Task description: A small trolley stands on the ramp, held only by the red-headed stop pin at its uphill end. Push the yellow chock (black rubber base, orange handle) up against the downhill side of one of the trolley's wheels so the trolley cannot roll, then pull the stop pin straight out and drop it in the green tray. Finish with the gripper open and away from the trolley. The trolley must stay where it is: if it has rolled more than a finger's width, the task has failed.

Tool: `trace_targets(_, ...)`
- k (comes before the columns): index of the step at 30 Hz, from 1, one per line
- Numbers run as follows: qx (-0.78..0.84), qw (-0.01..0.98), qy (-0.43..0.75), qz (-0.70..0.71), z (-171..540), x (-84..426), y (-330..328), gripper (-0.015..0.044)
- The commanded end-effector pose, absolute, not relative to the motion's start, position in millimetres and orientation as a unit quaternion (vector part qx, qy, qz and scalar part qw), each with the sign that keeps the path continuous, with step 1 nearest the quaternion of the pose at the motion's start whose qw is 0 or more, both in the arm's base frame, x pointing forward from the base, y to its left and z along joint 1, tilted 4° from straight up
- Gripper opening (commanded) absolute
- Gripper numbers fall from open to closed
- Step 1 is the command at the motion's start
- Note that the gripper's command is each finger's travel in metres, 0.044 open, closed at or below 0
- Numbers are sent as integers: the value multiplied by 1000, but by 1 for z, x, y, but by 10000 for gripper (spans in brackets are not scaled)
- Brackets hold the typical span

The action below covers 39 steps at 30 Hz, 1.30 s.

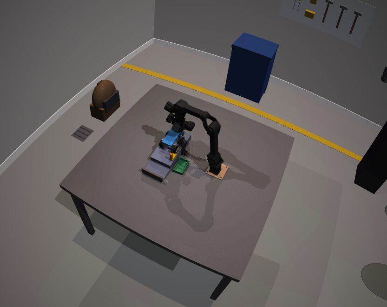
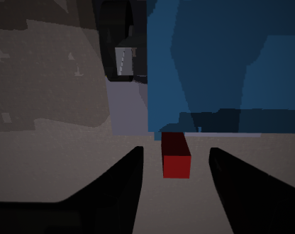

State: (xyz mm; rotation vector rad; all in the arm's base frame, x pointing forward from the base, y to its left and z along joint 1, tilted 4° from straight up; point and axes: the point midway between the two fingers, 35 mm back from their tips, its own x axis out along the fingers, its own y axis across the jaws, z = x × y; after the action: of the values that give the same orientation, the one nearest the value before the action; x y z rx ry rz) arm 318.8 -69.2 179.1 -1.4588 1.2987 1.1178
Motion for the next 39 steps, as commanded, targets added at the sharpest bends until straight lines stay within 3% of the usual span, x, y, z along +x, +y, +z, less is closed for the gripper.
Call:
trace_targets(1, -586, 429, 521, 448, 174, 319, -71, 190)
trace_targets(18, -586, 429, 521, 448, 151, 320, -77, 190)
trace_targets(23, -585, 430, 521, 448, 154, 320, -75, 59)
trace_targets(32, -585, 430, 521, 448, 154, 320, -75, 0)
trace_targets(39, -586, 430, 521, 448, 159, 319, -75, 0)
